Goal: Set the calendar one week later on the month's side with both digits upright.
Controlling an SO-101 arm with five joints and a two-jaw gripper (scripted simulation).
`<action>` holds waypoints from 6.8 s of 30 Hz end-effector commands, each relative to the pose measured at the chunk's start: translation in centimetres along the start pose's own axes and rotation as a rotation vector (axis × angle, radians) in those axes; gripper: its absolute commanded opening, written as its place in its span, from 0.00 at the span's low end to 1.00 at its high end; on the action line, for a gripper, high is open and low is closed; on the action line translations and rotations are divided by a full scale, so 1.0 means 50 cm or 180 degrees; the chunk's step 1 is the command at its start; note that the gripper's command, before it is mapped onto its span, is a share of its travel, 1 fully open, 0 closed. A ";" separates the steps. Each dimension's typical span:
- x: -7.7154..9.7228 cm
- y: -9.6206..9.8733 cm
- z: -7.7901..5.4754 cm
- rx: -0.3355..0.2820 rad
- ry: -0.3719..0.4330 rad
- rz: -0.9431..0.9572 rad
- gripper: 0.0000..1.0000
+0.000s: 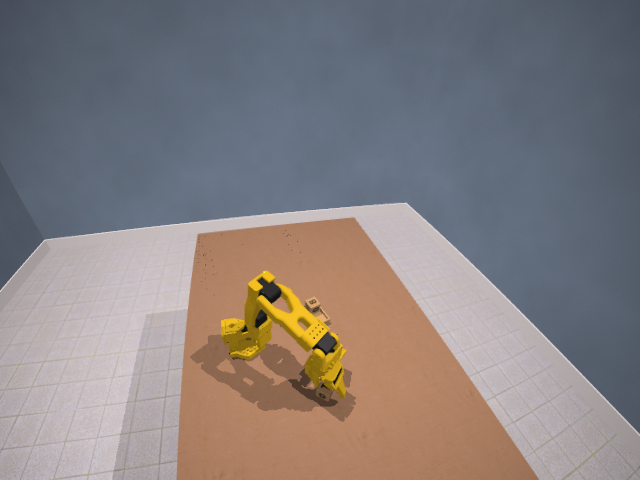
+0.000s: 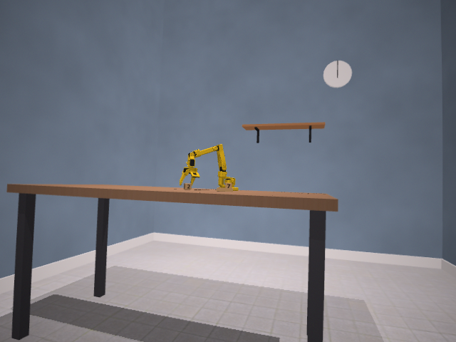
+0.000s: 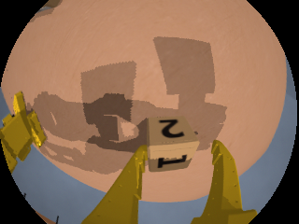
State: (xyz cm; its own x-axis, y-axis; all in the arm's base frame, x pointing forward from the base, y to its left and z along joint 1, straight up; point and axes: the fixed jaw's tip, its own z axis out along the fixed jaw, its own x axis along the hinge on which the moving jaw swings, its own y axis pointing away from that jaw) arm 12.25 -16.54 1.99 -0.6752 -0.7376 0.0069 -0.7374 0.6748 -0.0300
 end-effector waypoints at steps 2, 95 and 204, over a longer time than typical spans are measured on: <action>0.003 -0.005 -0.006 0.0076 0.0010 0.0018 0.36; -0.015 -0.001 -0.302 0.1649 0.0257 -0.0093 0.35; -0.354 0.245 -0.118 0.0080 -0.0164 -0.3238 0.35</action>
State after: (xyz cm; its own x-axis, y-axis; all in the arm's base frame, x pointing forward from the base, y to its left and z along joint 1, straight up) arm 14.83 4.74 7.22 0.2750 -0.9614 0.0003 -0.9609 -0.2748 -0.0331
